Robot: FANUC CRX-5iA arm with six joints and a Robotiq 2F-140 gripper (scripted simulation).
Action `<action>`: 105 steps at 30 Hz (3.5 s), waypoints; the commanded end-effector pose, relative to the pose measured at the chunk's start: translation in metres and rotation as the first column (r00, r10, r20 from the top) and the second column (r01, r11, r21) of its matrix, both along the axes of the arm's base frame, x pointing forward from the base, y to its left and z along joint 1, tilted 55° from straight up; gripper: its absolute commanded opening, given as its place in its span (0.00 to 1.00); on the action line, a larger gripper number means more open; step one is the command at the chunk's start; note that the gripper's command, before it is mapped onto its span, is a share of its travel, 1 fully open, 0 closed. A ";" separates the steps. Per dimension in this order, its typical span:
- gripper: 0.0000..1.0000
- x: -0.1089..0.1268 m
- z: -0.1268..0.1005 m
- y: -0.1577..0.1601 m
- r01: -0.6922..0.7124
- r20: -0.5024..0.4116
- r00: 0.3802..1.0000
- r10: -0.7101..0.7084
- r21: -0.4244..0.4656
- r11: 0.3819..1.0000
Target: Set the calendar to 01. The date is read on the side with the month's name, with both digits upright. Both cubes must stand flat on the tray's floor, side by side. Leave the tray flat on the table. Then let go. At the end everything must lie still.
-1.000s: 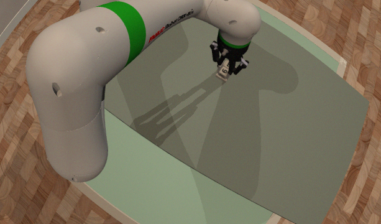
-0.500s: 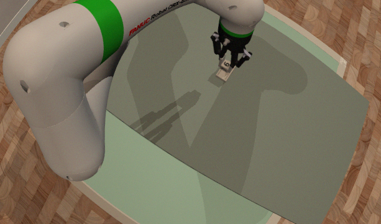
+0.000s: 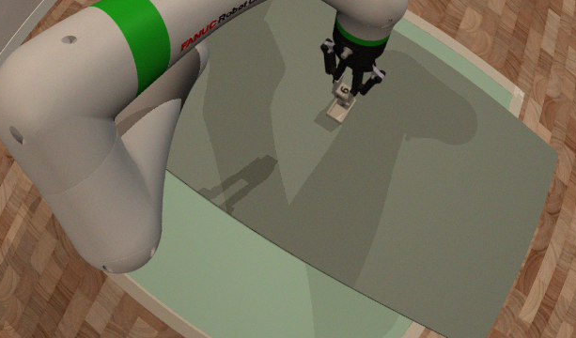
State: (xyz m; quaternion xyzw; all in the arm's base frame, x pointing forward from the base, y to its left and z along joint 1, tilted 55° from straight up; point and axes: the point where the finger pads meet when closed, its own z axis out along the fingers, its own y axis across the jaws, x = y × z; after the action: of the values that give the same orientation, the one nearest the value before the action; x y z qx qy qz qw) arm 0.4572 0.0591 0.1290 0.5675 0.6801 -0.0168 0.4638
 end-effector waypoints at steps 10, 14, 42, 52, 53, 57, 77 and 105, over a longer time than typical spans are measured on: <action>0.16 0.000 0.000 0.000 0.073 0.070 0.994 -0.079 0.085 0.994; 0.16 0.000 0.000 0.000 0.139 0.133 0.978 -0.163 0.174 0.975; 0.16 0.000 0.000 0.000 0.325 0.301 0.682 -0.666 0.691 0.646; 0.16 0.000 0.000 0.000 0.291 0.261 0.505 -0.823 0.846 0.447; 0.16 0.000 0.000 0.000 0.282 0.253 0.482 -0.839 0.862 0.421; 0.16 0.000 0.000 0.000 0.252 0.221 0.411 -0.884 0.905 0.343; 0.16 0.000 0.000 0.000 -0.005 -0.040 0.068 -0.997 0.999 -0.041; 0.16 0.000 0.001 0.000 -0.505 -0.534 -0.228 -0.814 0.780 -0.370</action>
State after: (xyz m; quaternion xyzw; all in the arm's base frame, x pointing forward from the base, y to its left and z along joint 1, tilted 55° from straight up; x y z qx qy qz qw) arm 0.4570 0.0592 0.1296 0.7796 -0.4263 0.4464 0.1064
